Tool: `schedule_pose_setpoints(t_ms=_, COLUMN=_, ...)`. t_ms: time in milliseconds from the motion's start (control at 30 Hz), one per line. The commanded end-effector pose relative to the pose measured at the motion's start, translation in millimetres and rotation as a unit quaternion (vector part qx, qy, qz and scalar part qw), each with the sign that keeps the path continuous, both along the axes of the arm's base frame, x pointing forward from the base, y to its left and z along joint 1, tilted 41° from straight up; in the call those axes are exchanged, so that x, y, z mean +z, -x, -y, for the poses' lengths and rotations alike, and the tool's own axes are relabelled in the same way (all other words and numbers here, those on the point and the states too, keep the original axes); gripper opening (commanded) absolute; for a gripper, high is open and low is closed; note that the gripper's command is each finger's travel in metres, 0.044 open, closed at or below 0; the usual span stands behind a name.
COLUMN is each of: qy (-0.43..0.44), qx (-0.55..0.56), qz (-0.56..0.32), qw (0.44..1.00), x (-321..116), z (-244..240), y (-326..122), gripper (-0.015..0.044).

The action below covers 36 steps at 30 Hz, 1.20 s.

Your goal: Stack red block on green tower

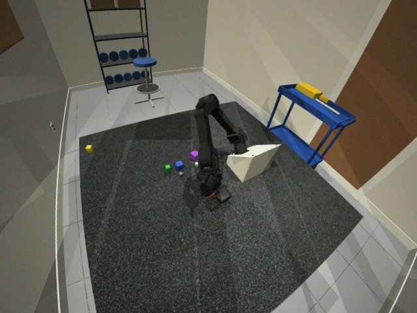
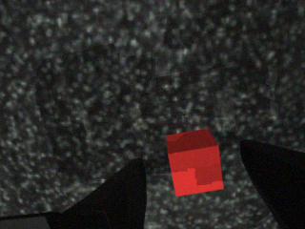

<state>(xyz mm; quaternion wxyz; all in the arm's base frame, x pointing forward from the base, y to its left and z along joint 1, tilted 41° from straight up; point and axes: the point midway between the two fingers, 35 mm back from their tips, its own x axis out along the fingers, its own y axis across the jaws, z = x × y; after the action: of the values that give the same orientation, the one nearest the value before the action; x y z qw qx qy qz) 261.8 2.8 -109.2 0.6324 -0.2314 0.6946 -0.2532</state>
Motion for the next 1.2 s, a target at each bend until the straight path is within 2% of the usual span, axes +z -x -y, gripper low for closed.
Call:
schedule_pose_setpoints(t_ms=0, qy=0.000, qx=0.001, qz=0.000, qw=1.000, x=0.2, z=0.0, y=-0.2, gripper=0.0125)
schedule_pose_setpoints(t_ms=67, qy=0.000, qx=0.001, qz=0.000, qw=1.000, x=0.2, z=0.0, y=-0.2, gripper=0.0072)
schedule_pose_setpoints(t_ms=300, qy=0.000, qx=0.001, qz=0.000, qw=1.000, x=0.2, z=0.0, y=-0.2, gripper=0.0026)
schedule_pose_setpoints(t_ms=333, qy=0.000, qx=0.001, qz=0.000, qw=1.000, x=1.1, z=-0.8, y=-0.4, gripper=0.0000)
schedule_pose_setpoints(t_ms=1167, qy=0.000, qx=0.003, qz=-0.001, qw=1.000, x=83.0, z=-71.7, y=-10.2, gripper=0.0000)
